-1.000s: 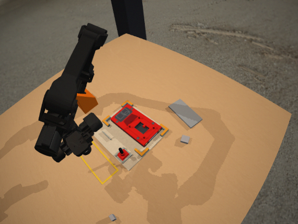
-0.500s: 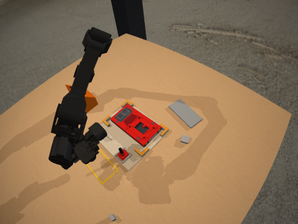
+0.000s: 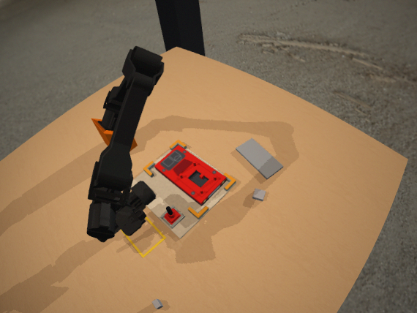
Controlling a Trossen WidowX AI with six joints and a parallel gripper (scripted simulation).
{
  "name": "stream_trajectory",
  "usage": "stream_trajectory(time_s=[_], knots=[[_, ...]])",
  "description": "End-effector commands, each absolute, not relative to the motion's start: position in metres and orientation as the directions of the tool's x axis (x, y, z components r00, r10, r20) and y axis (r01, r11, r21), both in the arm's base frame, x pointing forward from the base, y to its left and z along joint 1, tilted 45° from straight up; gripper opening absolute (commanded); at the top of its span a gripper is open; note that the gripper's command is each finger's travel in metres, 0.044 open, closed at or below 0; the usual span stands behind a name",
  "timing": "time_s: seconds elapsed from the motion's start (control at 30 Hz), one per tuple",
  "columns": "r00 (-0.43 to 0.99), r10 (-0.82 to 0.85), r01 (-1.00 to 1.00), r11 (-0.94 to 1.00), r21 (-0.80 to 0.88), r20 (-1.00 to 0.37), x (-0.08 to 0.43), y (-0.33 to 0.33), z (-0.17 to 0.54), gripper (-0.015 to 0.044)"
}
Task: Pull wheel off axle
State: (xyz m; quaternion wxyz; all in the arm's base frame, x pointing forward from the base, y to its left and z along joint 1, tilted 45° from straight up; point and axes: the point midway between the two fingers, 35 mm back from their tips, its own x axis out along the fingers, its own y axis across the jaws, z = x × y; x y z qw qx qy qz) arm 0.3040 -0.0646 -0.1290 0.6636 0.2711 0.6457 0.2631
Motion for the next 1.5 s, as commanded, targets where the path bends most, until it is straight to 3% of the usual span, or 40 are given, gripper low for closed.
stream_trajectory(time_s=[0.0,0.17,0.5,0.7,0.9,1.47], knots=[[0.026,0.699,-0.001,0.714,0.7,-0.714,0.304,-0.064,-0.129,0.0184],[0.026,0.699,-0.001,0.715,0.699,-0.715,0.304,-0.068,-0.126,0.03],[0.035,0.698,0.005,0.715,0.699,-0.715,0.302,-0.107,-0.086,0.03],[0.039,0.695,0.013,0.719,0.695,-0.718,0.266,-0.113,-0.063,0.044],[0.03,0.698,0.01,0.716,0.698,-0.716,0.22,-0.113,-0.032,0.044],[0.03,0.698,0.01,0.716,0.698,-0.715,0.219,-0.113,-0.031,0.044]])
